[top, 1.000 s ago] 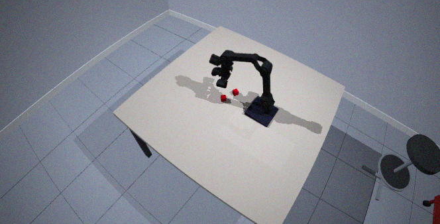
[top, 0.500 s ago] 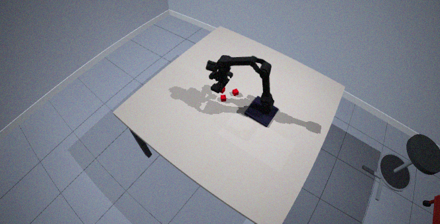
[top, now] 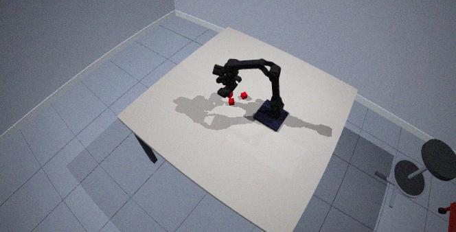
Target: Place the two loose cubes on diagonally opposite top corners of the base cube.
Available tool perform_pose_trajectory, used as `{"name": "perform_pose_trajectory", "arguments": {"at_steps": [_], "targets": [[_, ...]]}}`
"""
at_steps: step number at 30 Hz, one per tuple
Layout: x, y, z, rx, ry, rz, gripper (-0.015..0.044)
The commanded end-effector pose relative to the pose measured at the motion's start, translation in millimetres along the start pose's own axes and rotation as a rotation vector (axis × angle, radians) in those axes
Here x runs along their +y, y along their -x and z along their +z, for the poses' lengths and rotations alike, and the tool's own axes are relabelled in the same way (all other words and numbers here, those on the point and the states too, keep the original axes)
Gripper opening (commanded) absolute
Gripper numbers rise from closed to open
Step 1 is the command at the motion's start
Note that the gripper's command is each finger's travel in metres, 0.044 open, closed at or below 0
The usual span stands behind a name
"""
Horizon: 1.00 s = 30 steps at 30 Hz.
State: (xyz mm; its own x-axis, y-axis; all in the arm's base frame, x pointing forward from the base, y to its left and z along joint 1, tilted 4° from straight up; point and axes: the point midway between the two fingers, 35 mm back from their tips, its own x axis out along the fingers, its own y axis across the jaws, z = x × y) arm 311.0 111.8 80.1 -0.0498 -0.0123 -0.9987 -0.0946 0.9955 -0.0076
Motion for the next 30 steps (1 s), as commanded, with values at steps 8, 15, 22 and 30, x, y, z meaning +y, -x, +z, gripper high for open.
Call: {"name": "perform_pose_trajectory", "arguments": {"at_steps": [8,15,22,30], "targets": [[0.4,-16.6,0.5,0.001,-0.009,0.004,0.0105],[0.0,-27.2,0.3,0.001,-0.011,0.004,0.0105],[0.0,-27.2,0.3,0.001,-0.011,0.004,0.0105],[0.0,-28.7,0.3,0.001,-0.005,0.004,0.0105]]}}
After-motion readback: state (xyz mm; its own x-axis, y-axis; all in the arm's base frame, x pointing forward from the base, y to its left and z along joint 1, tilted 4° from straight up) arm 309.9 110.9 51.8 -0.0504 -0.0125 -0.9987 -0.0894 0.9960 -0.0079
